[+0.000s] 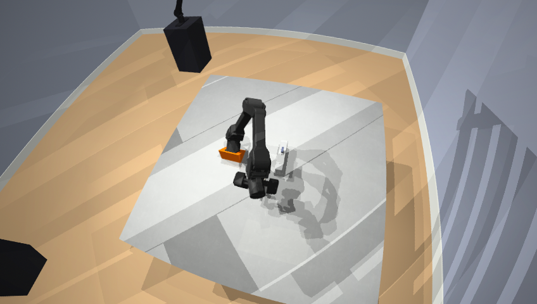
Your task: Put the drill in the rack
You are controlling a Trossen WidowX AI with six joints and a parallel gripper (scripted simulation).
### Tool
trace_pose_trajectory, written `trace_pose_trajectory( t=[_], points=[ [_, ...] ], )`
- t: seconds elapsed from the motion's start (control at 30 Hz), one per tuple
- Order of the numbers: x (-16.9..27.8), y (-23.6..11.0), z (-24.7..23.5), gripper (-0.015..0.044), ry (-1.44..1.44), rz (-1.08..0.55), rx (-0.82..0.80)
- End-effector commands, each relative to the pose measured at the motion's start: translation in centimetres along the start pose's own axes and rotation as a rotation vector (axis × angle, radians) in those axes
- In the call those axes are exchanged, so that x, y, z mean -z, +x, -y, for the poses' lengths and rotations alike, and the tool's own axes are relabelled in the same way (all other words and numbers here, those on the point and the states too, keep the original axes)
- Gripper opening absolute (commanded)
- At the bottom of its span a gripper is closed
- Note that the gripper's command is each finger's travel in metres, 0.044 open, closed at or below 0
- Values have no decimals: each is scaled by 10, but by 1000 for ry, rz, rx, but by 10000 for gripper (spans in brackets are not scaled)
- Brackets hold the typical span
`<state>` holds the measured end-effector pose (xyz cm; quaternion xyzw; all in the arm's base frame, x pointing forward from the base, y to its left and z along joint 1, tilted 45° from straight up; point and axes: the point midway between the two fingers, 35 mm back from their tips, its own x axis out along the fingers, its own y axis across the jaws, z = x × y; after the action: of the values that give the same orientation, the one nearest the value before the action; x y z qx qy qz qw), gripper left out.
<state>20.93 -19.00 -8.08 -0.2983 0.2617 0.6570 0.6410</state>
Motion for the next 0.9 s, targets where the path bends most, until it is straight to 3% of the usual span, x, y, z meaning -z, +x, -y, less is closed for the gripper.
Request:
trace_pose_trajectory(
  t=[0.0,0.33,0.87],
  points=[
    [-24,5,8,440,154,-1,-29],
    [-133,-26,64,440,815,-42,115],
    [-268,-32,72,440,1484,133,224]
  ],
)
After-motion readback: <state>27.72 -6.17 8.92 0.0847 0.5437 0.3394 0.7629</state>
